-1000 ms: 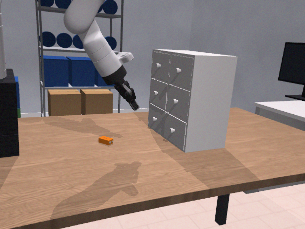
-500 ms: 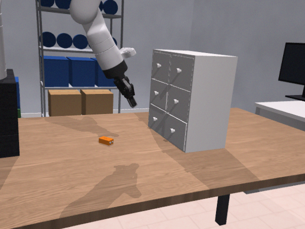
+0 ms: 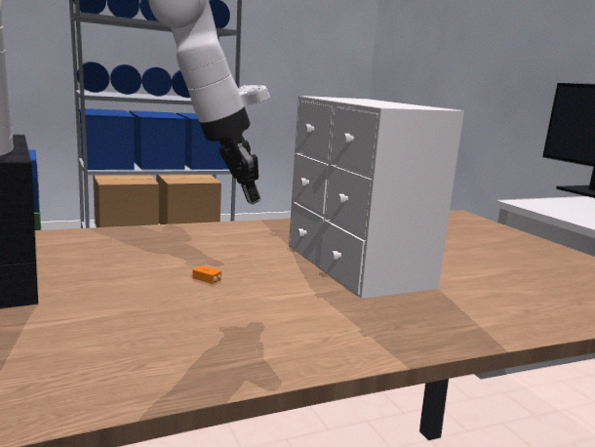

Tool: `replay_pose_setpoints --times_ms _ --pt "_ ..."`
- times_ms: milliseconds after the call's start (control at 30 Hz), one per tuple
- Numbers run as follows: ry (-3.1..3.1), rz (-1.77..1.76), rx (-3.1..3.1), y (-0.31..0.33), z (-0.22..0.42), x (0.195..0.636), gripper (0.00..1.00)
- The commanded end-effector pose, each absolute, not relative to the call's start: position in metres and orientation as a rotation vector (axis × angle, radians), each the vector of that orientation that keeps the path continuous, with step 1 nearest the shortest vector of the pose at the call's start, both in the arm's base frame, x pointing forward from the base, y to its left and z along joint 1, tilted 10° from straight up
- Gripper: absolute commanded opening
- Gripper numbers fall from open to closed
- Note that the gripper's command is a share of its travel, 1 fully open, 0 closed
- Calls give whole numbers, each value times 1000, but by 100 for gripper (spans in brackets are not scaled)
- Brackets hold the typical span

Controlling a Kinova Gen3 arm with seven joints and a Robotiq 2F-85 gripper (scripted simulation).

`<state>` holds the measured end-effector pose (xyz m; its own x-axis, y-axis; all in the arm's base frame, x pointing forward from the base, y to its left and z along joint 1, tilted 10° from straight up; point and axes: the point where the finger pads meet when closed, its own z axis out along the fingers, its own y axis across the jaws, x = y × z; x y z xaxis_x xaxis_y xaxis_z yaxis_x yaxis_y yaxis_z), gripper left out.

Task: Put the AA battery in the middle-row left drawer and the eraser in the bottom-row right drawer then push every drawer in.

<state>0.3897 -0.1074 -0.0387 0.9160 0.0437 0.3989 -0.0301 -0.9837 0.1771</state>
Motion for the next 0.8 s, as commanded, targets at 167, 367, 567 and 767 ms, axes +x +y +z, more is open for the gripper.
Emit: replay_pose_setpoints --times_ms 167,367,567,767 --pt "14 576 2902 -105 -26 394 0" --pt "8 508 2915 -104 -21 390 0" --pt "4 462 2921 -103 -18 387 0" --pt "-1 397 2930 -102 -13 382 0"
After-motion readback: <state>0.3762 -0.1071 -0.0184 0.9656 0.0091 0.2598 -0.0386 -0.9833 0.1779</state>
